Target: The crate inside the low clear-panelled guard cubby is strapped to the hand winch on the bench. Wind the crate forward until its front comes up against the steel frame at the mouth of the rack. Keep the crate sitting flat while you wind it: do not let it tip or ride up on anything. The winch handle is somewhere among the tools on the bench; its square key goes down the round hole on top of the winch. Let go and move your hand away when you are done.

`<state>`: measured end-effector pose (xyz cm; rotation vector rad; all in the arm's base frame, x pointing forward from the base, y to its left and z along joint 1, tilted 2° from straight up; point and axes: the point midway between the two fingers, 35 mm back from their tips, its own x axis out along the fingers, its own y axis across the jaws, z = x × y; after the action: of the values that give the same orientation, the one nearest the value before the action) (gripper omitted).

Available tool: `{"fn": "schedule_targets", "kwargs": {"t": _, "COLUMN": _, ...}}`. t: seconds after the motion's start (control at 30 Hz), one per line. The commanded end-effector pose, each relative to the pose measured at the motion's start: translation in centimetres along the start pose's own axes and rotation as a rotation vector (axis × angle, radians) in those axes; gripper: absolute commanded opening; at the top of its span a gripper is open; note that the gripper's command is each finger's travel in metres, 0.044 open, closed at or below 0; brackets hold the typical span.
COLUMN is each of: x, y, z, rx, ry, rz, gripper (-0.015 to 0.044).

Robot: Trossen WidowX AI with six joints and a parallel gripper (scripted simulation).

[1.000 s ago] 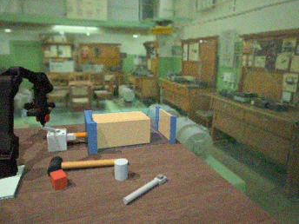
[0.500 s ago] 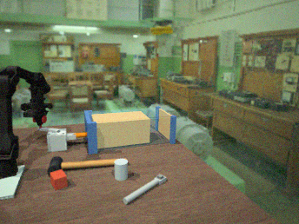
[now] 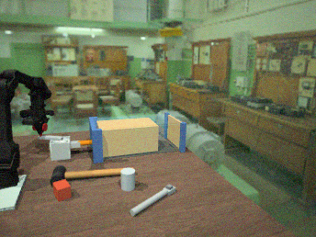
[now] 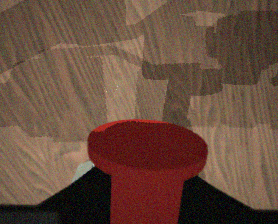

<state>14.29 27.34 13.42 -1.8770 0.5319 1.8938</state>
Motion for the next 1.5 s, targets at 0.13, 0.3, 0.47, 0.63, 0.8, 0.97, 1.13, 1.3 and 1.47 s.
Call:
{"fn": "schedule_targets", "kwargs": {"t": 0.13, "x": 0.1, "y": 1.7, "z": 0.0, "rx": 0.004, "ry": -0.002, "rz": 0.028, "gripper": 0.0}}
{"fn": "schedule_targets", "kwargs": {"t": 0.3, "x": 0.1, "y": 2.3, "z": -0.1, "rx": 0.004, "ry": -0.002, "rz": 0.028, "gripper": 0.0}}
{"fn": "schedule_targets", "kwargs": {"t": 0.47, "x": 0.1, "y": 2.8, "z": -0.3, "rx": 0.004, "ry": -0.002, "rz": 0.028, "gripper": 0.0}}
{"fn": "schedule_targets", "kwargs": {"t": 0.63, "x": 0.1, "y": 3.4, "z": -0.4, "rx": 0.004, "ry": -0.002, "rz": 0.029, "gripper": 0.0}}
{"fn": "schedule_targets", "kwargs": {"t": 0.8, "x": 0.1, "y": 3.9, "z": -0.6, "rx": 0.004, "ry": -0.002, "rz": 0.029, "gripper": 0.0}}
{"fn": "schedule_targets", "kwargs": {"t": 0.97, "x": 0.1, "y": 4.4, "z": -0.9, "rx": 0.004, "ry": -0.001, "rz": 0.029, "gripper": 0.0}}
{"fn": "schedule_targets", "kwargs": {"t": 1.13, "x": 0.1, "y": 4.9, "z": -1.1, "rx": 0.004, "ry": -0.001, "rz": 0.03, "gripper": 0.0}}
{"fn": "schedule_targets", "kwargs": {"t": 1.3, "x": 0.0, "y": 5.5, "z": -1.5, "rx": 0.004, "ry": -0.001, "rz": 0.03, "gripper": 0.0}}
{"fn": "schedule_targets", "kwargs": {"t": 1.47, "x": 0.0, "y": 7.2, "z": -2.8, "rx": 0.004, "ry": 0.0, "rz": 0.031, "gripper": 0.0}}
